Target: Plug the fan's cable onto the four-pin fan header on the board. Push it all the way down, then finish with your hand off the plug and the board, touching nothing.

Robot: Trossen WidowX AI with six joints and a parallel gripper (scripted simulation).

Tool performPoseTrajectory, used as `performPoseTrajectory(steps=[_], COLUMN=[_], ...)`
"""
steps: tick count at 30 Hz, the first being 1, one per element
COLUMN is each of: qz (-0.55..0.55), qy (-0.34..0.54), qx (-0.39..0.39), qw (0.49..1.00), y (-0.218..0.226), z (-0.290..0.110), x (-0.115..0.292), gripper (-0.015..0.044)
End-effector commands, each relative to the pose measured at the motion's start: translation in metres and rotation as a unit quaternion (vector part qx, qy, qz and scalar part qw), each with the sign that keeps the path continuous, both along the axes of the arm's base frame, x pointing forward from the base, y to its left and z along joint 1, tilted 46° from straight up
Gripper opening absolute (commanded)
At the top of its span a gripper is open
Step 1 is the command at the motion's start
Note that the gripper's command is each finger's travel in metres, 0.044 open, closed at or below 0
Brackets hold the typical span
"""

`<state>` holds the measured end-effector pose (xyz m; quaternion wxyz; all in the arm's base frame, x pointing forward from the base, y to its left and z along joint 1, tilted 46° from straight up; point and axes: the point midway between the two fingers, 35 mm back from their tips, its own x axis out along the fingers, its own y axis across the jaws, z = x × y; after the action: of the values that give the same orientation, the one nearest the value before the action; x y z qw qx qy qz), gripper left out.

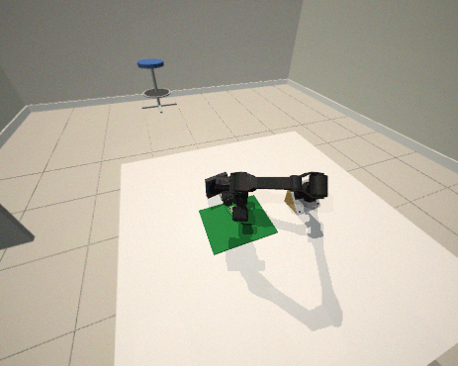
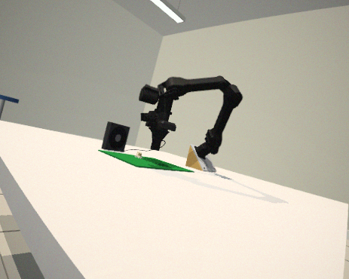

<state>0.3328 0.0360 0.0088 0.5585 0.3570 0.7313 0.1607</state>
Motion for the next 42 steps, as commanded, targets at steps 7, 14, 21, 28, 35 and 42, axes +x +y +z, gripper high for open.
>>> performPoseTrajectory(steps=[7, 14, 21, 28, 35, 42], qz=[0.116, 0.199, 0.279, 0.356, 0.427, 0.492], qy=[-0.115, -0.198, -0.278, -0.354, -0.424, -0.488], qx=[0.018, 0.032, 0.045, 0.058, 0.071, 0.082], qw=[0.986, 0.959, 0.918, 0.863, 0.796, 0.716], y=[-0.010, -0.017, -0.023, -0.030, -0.037, -0.043], z=[-0.009, -0.016, -0.023, -0.029, -0.036, -0.043], x=[0.002, 0.003, 0.004, 0.005, 0.005, 0.005], gripper=[0.0000, 0.0000, 0.0000, 0.0000, 0.0000, 0.0000])
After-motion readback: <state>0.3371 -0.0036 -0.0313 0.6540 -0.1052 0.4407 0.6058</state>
